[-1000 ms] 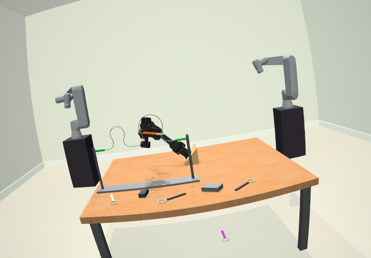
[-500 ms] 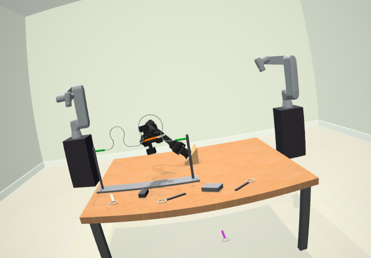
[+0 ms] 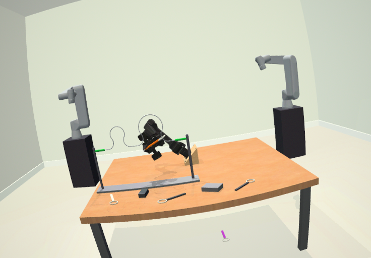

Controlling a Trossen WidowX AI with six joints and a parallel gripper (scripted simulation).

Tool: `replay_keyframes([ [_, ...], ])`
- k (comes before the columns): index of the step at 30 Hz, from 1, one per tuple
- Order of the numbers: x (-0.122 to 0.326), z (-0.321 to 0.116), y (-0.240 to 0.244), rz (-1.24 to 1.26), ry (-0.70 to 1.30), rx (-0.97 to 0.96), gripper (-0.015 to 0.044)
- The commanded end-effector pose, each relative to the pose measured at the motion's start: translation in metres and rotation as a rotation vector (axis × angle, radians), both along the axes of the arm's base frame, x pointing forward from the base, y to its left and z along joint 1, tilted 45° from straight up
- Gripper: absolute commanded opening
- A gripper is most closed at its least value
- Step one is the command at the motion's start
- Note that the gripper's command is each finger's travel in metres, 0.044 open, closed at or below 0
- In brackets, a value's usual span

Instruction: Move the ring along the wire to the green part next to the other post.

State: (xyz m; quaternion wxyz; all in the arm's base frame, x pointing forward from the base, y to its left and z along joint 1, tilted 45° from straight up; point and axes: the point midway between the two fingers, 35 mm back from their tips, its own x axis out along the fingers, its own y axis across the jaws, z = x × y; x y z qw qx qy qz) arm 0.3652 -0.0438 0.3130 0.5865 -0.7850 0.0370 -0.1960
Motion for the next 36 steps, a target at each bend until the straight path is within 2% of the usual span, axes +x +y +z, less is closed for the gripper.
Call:
replay_keyframes([
  [1,0.002,-0.015,-0.003,0.004,0.019,0.061,-0.015],
  [36,0.003,-0.099,0.002,0.02,0.052,0.583,-0.015],
])
